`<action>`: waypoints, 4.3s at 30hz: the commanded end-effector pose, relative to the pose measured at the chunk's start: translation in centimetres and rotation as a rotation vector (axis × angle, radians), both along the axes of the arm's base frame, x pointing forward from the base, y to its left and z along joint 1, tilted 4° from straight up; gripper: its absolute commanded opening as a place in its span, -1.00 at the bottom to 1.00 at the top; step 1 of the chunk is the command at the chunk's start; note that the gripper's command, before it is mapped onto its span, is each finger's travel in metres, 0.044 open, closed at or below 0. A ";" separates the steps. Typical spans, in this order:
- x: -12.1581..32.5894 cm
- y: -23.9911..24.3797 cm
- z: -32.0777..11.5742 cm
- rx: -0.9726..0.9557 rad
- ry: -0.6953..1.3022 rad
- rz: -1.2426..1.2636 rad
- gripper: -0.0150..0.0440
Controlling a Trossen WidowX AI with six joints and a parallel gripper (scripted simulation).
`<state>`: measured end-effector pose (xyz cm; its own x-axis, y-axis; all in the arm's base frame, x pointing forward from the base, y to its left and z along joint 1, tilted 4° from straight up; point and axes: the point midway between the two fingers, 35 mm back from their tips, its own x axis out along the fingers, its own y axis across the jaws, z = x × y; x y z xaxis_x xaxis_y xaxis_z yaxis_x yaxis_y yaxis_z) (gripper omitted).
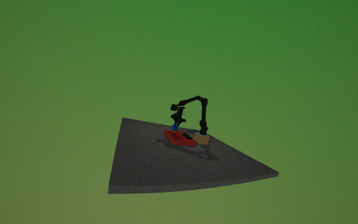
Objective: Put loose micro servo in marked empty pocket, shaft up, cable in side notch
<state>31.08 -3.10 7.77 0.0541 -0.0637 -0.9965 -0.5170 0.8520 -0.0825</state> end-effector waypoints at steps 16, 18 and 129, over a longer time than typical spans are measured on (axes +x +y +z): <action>-1.3 -0.3 0.1 0.020 -0.022 -0.310 -0.49; -2.1 -0.5 0.0 0.019 -0.021 -0.310 -0.49; -10.3 -3.0 -6.0 0.016 -0.015 -0.310 0.14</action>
